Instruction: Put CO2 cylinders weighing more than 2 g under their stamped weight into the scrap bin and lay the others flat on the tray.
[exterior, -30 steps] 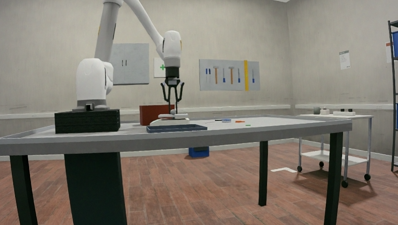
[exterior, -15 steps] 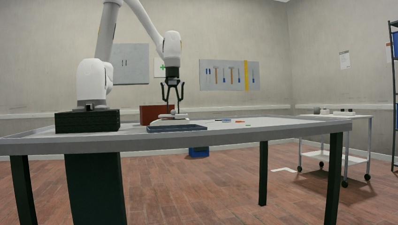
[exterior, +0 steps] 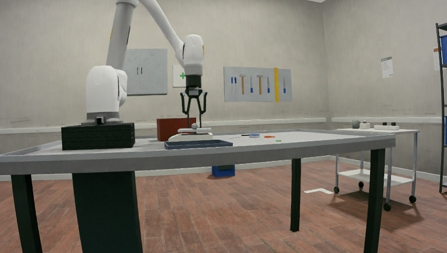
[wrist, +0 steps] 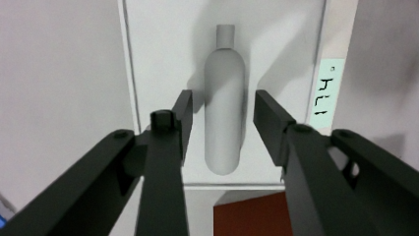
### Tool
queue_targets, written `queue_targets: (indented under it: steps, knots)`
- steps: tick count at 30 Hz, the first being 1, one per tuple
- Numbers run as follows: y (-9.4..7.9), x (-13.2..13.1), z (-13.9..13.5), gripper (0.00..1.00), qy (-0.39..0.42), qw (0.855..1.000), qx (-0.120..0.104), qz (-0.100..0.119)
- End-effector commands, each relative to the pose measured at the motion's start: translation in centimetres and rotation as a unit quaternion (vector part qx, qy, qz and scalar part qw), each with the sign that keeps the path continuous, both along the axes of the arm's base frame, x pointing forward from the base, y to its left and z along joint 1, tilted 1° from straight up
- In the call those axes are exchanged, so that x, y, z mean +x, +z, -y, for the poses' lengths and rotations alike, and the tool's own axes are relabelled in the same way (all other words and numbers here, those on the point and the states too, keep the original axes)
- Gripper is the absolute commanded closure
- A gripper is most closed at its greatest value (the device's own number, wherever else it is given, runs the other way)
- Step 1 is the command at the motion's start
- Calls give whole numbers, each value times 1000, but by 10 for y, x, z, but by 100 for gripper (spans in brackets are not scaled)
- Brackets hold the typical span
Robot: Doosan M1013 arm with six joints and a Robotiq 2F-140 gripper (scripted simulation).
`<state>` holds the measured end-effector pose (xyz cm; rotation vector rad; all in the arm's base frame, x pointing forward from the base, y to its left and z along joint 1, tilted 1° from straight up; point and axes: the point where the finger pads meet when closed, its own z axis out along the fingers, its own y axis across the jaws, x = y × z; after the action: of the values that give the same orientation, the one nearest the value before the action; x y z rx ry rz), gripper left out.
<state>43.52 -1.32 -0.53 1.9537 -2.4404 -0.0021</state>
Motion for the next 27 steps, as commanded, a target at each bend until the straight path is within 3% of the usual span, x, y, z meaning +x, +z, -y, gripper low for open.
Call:
queue_targets:
  steps: [1, 9, 16, 21, 27]
  knots:
    - [-1, 2, 0, 60, 0, 1000, -1, 3]
    - [-1, 2, 0, 60, 0, 1000, -1, 3]
    - [10, 3, 0, 60, 0, 1000, -1, 3]
    - [32, 3, -1, 60, 0, 1000, -1, 3]
    - [71, 4, -2, 60, 0, 1000, 0, 3]
